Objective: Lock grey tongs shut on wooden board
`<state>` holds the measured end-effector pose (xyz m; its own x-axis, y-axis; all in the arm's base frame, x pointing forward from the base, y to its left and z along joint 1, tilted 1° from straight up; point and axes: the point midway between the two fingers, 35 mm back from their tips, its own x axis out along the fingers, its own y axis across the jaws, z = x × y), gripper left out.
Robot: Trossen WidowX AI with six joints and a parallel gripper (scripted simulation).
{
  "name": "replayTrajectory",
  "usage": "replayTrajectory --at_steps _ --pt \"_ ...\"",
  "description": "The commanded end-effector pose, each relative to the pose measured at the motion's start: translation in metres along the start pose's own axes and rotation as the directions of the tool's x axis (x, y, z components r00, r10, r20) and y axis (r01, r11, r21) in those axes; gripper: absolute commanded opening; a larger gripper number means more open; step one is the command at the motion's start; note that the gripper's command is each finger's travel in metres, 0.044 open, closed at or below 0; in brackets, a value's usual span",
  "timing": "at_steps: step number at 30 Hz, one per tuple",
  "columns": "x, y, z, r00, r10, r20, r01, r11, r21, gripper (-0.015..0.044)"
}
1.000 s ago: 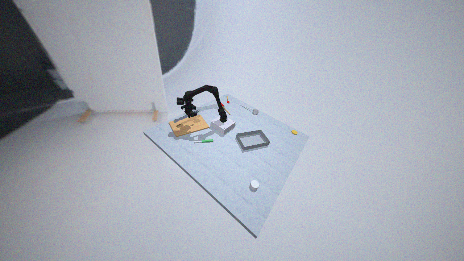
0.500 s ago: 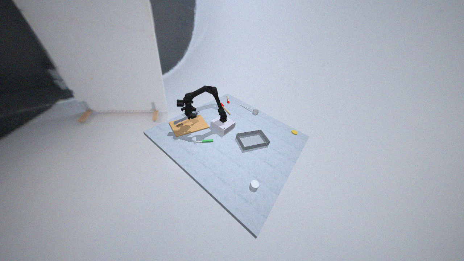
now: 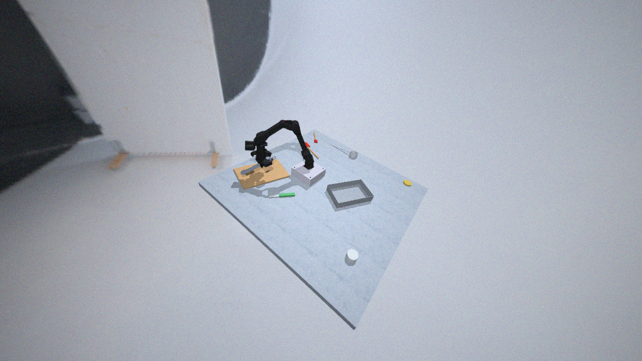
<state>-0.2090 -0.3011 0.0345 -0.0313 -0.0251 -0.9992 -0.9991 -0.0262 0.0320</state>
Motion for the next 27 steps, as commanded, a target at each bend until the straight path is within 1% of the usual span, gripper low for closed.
replayTrajectory --at_steps 1,7,13,27 --pt "0.008 0.0 0.001 1.0 0.003 0.005 -0.003 1.0 -0.003 -0.015" --pt "0.017 0.0 0.002 1.0 0.003 0.005 -0.003 1.0 -0.003 -0.015" --pt "0.018 0.0 0.002 1.0 0.003 0.005 -0.003 1.0 -0.003 -0.015" --pt "0.017 -0.001 0.002 1.0 -0.002 0.003 0.002 1.0 0.0 0.0217"
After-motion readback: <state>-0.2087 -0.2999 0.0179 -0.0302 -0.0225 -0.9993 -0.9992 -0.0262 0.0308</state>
